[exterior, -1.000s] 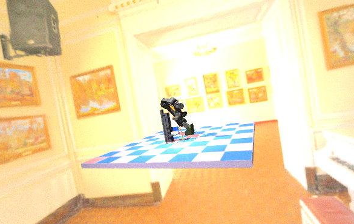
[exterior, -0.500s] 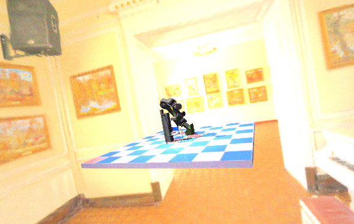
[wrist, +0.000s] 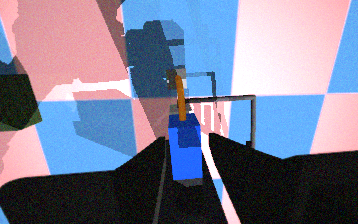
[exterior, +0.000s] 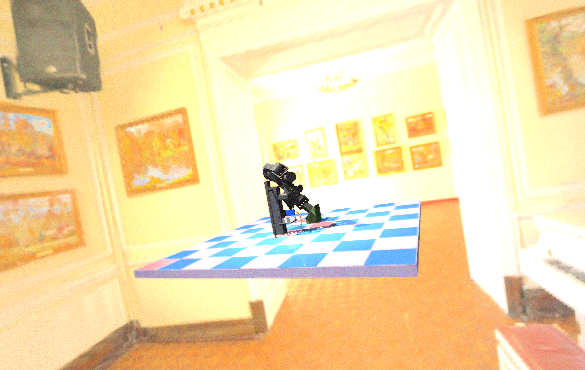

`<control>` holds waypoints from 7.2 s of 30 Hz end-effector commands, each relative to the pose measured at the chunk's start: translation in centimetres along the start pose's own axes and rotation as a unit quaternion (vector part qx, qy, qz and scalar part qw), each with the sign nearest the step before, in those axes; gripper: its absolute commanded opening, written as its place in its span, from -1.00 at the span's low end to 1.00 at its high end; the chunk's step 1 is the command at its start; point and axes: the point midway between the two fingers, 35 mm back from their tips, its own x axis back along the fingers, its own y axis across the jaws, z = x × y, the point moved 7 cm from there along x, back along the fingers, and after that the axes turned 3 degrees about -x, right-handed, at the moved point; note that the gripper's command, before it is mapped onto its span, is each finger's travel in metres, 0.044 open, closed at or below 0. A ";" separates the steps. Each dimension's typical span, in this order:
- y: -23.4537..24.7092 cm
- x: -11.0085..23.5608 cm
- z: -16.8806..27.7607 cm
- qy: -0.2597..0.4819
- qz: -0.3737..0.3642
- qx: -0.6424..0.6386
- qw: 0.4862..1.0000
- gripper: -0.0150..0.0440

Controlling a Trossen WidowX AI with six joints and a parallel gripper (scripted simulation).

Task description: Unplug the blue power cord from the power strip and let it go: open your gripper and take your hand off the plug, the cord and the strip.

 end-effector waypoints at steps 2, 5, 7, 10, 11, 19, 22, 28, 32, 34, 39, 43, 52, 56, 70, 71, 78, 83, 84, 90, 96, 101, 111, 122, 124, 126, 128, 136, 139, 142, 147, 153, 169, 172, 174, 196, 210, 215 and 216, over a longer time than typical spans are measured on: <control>0.1 -0.3 0.2 0.003 -0.001 0.005 1.000 0.05; 0.1 -0.7 0.2 0.003 0.000 0.005 1.000 0.05; 0.1 -1.0 0.2 0.003 0.000 0.005 1.000 0.05; 0.1 -1.3 0.2 0.003 0.000 0.005 1.000 0.05; 0.1 -1.3 0.2 0.003 0.000 0.005 1.000 0.05; 0.0 -1.0 0.2 0.000 0.000 0.000 1.000 -0.37; 0.0 -1.0 0.2 0.000 0.000 0.000 1.000 -0.44; 0.0 -1.0 -0.1 0.000 0.000 0.000 1.000 -0.49; 0.0 -1.0 -0.7 0.000 0.000 0.001 1.000 -0.49; 0.0 -1.0 -1.0 0.000 0.000 0.001 1.000 -0.49; 0.0 -0.9 -1.8 0.000 0.000 0.001 1.000 -0.49; 0.0 -0.9 -2.5 -0.001 0.000 0.002 1.000 -0.49; 0.1 -0.7 -3.9 -0.001 0.000 0.003 1.000 -0.49; 0.2 -0.6 -4.6 -0.001 0.000 0.003 1.000 -0.49; 0.1 -1.1 -4.1 0.010 -0.007 -0.005 1.000 -0.05; 0.1 -1.1 -4.1 0.010 -0.007 -0.005 1.000 0.04; 0.1 -1.1 -4.1 0.010 -0.007 -0.005 1.000 0.05; 0.2 -0.1 -4.1 0.001 0.000 0.004 1.000 0.05; 0.2 -0.1 -4.1 0.001 0.000 0.004 1.000 0.05; 0.2 -0.1 -3.9 0.001 0.000 0.004 1.000 0.05; 0.2 -0.1 -3.1 0.002 0.000 0.004 1.000 0.05; 0.2 -0.1 -2.3 0.002 0.000 0.004 1.000 0.05; 0.2 -0.3 -1.9 0.002 0.000 0.004 1.000 0.05; 0.1 -1.0 -1.9 0.000 0.000 0.000 1.000 -0.04; 0.1 -1.0 -1.9 0.000 0.000 0.000 1.000 -0.15; 0.1 -1.0 -1.9 0.000 0.000 0.000 1.000 -0.19; 0.1 -1.0 -1.9 0.000 0.000 0.000 1.000 -0.24; 0.1 -1.0 -1.9 0.000 0.000 0.000 1.000 -0.42; 0.1 -1.0 -1.9 0.000 0.000 0.000 1.000 -0.49; 0.1 -1.0 -1.9 0.000 0.000 0.000 1.000 -0.49; 0.1 -1.0 -1.9 0.000 0.000 0.000 1.000 -0.49; 0.1 -1.0 -2.6 -0.001 0.000 0.001 1.000 -0.49; 0.1 -0.8 -5.2 -0.001 0.000 0.002 1.000 -0.49; 0.2 -0.7 -5.7 -0.001 0.000 0.002 1.000 -0.49; 0.2 -0.7 -6.0 -0.001 0.000 0.002 1.000 -0.49; 0.3 -0.3 -6.3 0.001 0.000 0.005 1.000 0.05; 0.3 0.0 -5.1 0.001 0.000 0.004 1.000 0.05; 0.2 0.0 -4.3 0.001 0.000 0.004 1.000 0.05; 0.2 0.0 -4.1 0.001 0.000 0.004 1.000 0.05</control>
